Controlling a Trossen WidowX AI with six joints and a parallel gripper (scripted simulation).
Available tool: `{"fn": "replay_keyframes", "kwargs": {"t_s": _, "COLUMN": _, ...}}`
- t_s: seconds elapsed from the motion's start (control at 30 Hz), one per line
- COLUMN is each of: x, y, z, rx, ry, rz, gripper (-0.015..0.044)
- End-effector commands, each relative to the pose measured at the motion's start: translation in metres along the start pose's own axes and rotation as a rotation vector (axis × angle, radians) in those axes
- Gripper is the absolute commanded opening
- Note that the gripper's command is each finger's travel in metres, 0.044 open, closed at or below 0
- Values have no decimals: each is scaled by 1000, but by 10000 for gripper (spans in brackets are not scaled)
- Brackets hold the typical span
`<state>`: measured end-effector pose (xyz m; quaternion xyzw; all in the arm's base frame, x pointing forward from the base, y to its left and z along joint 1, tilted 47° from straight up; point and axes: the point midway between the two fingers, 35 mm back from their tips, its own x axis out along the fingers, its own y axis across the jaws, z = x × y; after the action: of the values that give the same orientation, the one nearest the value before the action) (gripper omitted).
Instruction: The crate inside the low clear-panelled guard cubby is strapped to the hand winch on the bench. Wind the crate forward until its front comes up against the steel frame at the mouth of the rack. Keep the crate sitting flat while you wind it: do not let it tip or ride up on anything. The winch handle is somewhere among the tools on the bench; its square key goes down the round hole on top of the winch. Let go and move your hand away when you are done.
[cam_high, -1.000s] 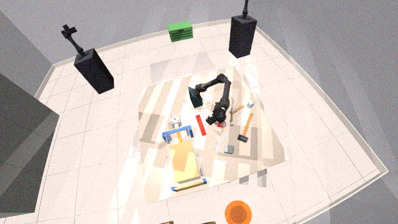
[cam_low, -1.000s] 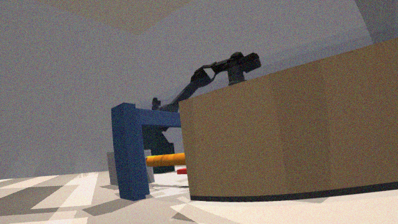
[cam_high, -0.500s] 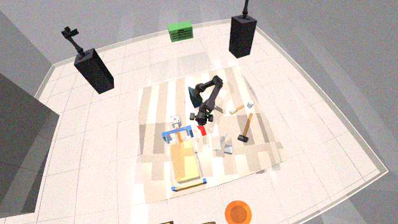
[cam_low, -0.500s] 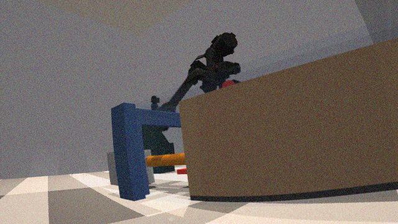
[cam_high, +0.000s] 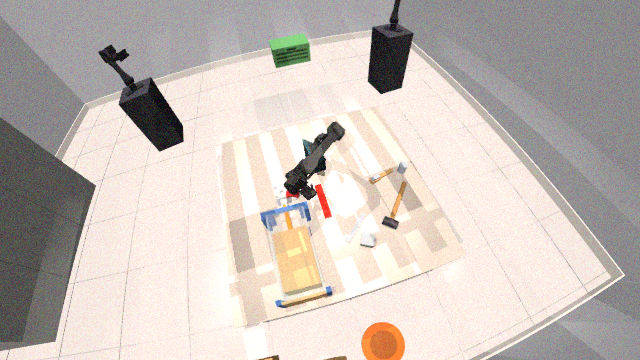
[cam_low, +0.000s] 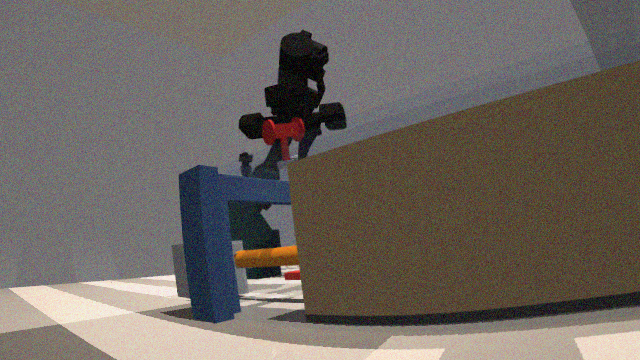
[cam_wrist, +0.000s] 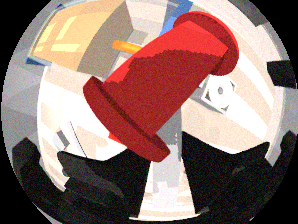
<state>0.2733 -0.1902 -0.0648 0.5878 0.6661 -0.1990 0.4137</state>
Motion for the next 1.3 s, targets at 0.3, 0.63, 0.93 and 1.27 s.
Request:
{"fn": "replay_keyframes", "kwargs": {"t_s": 0.3, "x": 8, "y": -82, "z": 33, "rx": 618, "ry": -8, "rz": -27, "gripper": 0}}
{"fn": "replay_keyframes", "kwargs": {"t_s": 0.63, "x": 21, "y": -142, "z": 42, "rx": 1071, "ry": -33, "rz": -76, "gripper": 0}}
{"fn": "replay_keyframes", "kwargs": {"t_s": 0.93, "x": 32, "y": -188, "z": 41, "rx": 1445, "ry": -83, "rz": -162, "gripper": 0}}
{"fn": "replay_keyframes", "kwargs": {"t_s": 1.27, "x": 31, "y": -212, "z": 40, "rx": 1643, "ry": -173, "rz": -352, "gripper": 0}}
